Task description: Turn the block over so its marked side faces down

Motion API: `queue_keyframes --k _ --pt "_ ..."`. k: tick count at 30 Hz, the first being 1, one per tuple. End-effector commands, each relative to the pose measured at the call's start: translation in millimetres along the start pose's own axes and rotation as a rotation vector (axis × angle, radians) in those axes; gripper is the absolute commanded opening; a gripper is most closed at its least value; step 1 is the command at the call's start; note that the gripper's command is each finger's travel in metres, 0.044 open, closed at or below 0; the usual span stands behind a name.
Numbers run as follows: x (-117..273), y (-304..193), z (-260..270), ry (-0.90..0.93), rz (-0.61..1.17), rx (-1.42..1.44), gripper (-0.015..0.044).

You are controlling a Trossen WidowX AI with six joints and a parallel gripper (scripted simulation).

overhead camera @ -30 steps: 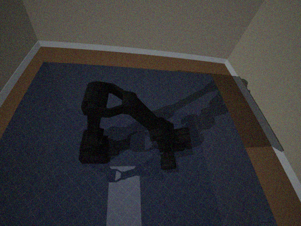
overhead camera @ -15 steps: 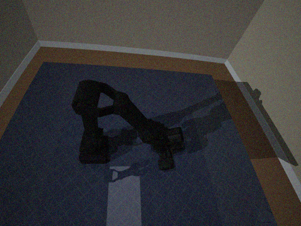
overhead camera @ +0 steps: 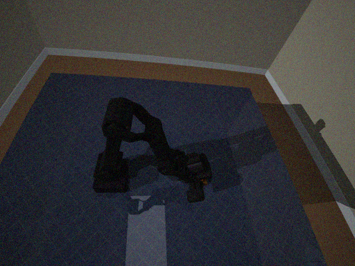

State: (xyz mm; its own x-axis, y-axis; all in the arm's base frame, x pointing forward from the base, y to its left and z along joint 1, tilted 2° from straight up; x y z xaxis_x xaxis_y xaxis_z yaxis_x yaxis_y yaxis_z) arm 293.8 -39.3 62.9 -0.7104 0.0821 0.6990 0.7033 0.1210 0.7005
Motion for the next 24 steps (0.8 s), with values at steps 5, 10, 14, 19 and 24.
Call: queue_keyframes --k 5,10,14,19,24 --pt "-5 -19 3 -0.01 -0.095 0.005 0.0" --pt "-3 -28 5 -0.021 -0.163 0.006 0.0" --pt "-1 -35 6 -0.03 -0.216 0.007 0.0" --pt "5 -42 7 -0.04 -0.281 0.009 0.0" --pt "7 -43 7 -0.043 -0.298 0.009 0.0"
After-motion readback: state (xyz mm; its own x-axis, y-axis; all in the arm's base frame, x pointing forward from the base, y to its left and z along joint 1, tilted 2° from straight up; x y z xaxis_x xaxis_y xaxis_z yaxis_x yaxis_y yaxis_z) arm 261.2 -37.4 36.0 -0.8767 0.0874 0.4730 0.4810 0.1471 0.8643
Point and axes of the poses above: the point midway between the two fingers, 35 mm back from their tips, its own x axis back along the fingers, its own z axis across the jaws, y = z × x, the point moved 9 cm from there along x, back along the fingers, and after that the axes turned 9 degrees about x, right-handed, at the moved point
